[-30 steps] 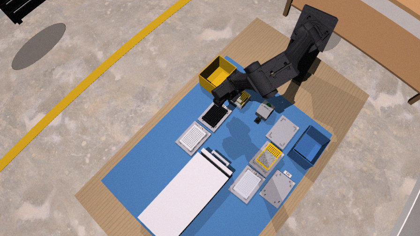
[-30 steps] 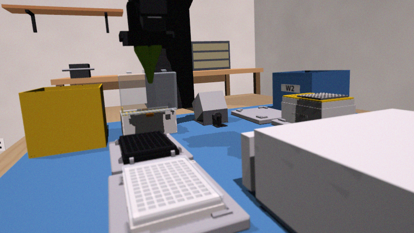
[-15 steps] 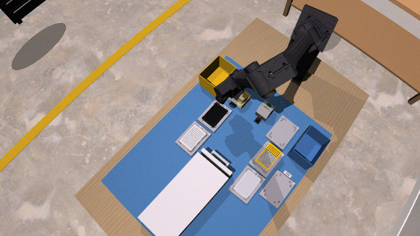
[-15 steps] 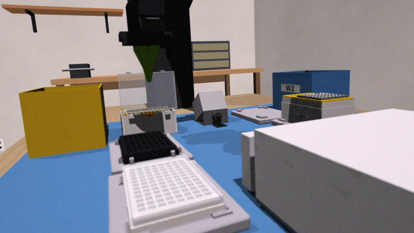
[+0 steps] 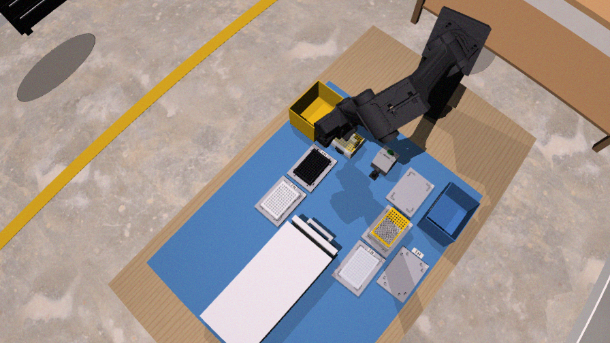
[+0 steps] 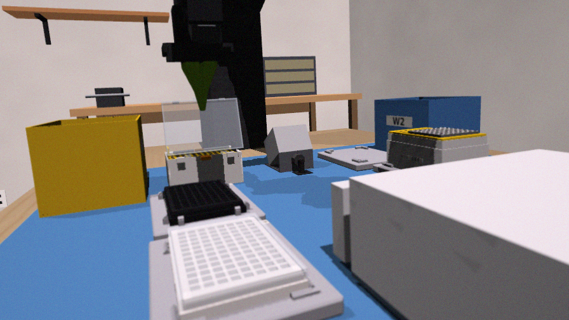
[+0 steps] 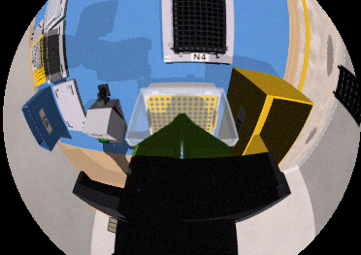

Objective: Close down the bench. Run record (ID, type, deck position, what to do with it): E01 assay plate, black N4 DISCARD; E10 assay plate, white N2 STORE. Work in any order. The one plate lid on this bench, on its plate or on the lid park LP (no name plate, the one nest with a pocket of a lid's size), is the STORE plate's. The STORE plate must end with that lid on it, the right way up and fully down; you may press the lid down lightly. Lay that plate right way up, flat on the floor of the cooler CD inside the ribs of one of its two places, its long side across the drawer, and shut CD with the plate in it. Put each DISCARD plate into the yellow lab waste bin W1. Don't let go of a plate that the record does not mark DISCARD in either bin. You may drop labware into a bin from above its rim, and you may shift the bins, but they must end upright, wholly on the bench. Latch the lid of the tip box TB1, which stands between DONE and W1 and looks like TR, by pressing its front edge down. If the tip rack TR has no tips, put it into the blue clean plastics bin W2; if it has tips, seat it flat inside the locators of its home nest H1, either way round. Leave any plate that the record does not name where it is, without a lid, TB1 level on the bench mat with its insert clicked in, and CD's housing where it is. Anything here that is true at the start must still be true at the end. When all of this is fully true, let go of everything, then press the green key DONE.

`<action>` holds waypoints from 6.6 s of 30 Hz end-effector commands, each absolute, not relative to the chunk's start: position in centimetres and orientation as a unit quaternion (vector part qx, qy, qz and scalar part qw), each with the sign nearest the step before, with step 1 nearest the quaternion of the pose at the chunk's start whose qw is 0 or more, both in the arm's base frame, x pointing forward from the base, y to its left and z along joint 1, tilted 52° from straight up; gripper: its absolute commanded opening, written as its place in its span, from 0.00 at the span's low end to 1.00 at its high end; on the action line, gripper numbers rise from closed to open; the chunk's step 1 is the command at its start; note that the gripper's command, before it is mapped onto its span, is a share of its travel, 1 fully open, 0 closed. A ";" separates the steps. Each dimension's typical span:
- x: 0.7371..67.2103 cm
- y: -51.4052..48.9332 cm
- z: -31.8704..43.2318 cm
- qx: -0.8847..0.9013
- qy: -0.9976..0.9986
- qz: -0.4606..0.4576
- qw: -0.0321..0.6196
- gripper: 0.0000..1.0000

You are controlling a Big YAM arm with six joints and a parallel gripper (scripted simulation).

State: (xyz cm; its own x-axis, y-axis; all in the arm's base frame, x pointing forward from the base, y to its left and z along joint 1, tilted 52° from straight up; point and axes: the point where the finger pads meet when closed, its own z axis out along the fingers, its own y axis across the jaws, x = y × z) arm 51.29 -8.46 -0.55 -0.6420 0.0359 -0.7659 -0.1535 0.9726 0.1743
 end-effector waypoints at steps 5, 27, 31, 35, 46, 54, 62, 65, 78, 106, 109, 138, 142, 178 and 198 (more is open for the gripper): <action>49.6 -9.1 -2.0 -0.029 0.901 0.108 0.419 0.00; 49.1 -8.6 -2.1 -0.032 0.898 0.110 0.424 0.00; 49.1 -8.6 -2.1 -0.032 0.898 0.110 0.424 0.00; 49.1 -8.6 -2.1 -0.032 0.898 0.110 0.424 0.00; 47.3 -9.4 -0.9 -0.030 0.899 0.107 0.423 0.00; 46.1 -9.8 0.1 -0.030 0.899 0.107 0.424 0.00; 45.3 -10.0 0.8 -0.030 0.899 0.107 0.424 0.00; 44.8 -10.2 1.2 -0.031 0.899 0.107 0.425 0.00; 45.1 -9.8 1.3 -0.033 0.898 0.110 0.426 0.00; 45.0 -8.3 -2.7 -0.032 0.901 0.117 0.416 0.00; 45.1 -8.2 -3.1 -0.032 0.901 0.117 0.417 0.00; 46.1 -8.0 -7.2 -0.032 0.899 0.112 0.422 0.00; 46.1 -8.0 -7.2 -0.032 0.899 0.112 0.422 0.00; 49.5 -7.4 -9.7 -0.026 0.898 0.111 0.425 0.00; 50.4 -6.8 -10.3 -0.032 0.897 0.112 0.426 0.00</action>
State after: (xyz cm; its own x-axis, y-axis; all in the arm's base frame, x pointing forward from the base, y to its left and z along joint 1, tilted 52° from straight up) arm 50.17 -6.88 -10.10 -0.6405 0.0322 -0.7672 -0.1577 0.9723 0.1725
